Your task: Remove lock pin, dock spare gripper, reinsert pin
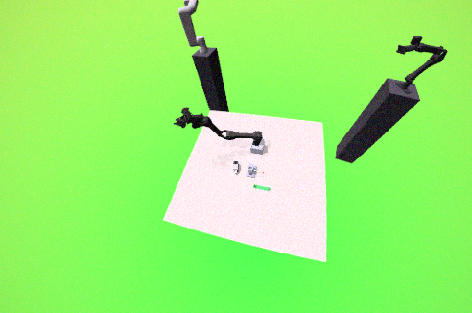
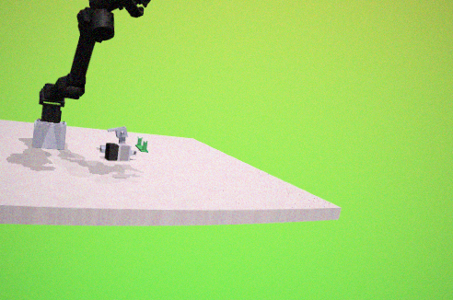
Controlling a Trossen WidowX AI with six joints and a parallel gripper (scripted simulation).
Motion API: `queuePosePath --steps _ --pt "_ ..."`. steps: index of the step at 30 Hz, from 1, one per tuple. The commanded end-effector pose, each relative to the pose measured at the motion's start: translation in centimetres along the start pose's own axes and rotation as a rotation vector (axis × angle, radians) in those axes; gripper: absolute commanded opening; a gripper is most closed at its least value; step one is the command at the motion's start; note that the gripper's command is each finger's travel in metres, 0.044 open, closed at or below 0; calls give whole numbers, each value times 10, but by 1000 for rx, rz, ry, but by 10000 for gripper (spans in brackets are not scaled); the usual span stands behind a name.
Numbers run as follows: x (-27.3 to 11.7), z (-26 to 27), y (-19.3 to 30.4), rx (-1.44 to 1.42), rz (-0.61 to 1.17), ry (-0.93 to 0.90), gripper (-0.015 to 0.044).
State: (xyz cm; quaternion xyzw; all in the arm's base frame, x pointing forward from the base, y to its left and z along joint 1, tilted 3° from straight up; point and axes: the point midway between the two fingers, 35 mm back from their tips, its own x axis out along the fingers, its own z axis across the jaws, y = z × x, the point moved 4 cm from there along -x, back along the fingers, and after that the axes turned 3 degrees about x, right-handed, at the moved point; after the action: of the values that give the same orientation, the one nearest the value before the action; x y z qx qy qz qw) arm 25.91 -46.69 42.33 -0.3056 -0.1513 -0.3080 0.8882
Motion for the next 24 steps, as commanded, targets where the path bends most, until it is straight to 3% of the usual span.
queuePosePath --steps 1,13,24 --pt "-16 54 -33 -84 -84 -105 300" --pt "-78 191 -91 -328 -275 -367 300" --pt "-147 312 -93 -570 -389 -613 300"
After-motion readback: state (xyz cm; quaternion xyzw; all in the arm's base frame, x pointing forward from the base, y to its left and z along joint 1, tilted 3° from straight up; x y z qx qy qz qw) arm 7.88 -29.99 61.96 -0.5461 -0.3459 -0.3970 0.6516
